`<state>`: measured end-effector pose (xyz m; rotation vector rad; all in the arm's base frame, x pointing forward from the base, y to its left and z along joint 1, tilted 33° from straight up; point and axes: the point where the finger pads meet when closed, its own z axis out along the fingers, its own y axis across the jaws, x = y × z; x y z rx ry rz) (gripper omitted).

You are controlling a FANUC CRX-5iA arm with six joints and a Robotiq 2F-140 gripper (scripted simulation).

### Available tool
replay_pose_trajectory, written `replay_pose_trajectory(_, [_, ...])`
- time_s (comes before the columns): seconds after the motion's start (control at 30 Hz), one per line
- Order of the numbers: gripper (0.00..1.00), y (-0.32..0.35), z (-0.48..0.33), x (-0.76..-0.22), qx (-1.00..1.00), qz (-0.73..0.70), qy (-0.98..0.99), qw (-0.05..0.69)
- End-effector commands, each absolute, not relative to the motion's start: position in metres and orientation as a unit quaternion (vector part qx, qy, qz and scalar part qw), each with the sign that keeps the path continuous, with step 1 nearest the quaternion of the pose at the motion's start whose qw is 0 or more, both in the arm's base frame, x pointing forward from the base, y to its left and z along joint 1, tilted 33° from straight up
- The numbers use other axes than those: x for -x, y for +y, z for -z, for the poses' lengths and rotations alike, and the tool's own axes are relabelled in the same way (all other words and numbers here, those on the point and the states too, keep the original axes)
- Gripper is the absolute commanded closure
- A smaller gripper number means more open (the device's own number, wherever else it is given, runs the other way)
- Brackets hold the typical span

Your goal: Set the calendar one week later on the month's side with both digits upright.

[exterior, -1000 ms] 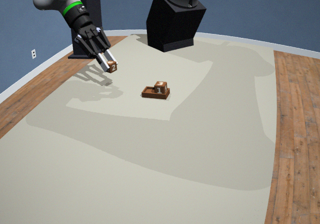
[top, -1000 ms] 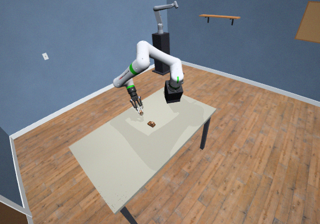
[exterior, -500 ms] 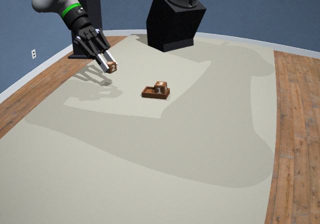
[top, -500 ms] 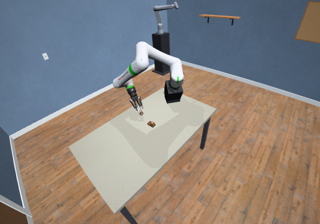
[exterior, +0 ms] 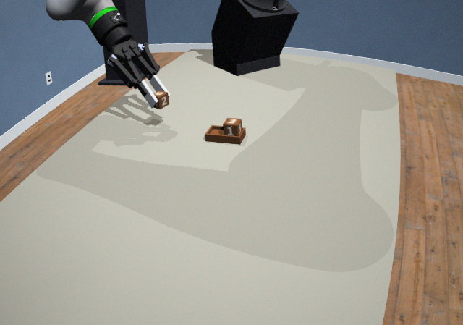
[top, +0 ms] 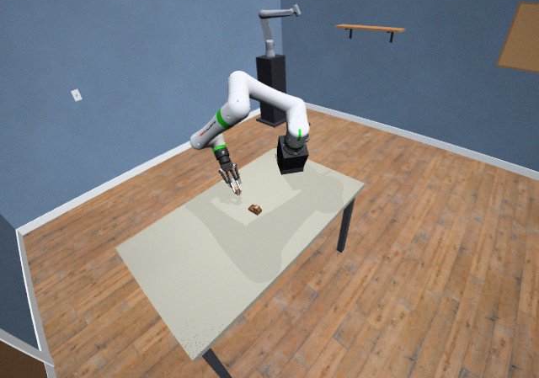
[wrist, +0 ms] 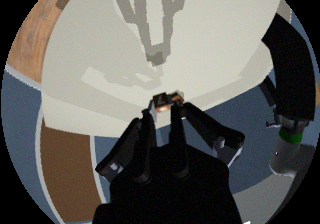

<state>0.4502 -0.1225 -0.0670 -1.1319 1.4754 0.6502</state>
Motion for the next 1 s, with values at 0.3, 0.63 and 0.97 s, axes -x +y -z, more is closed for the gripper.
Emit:
replay_pose_trajectory(0.3, [0.83,-0.118,0.078,-0.455,0.479,-0.275,0.624,0.553])
replay_pose_trajectory(0.63, [0.83,-0.112,0.089,-0.46,0.479,-0.275,0.624,0.553])
replay_pose_trajectory(0.97, [0.83,-0.105,0.104,-0.466,0.479,-0.275,0.624,0.553])
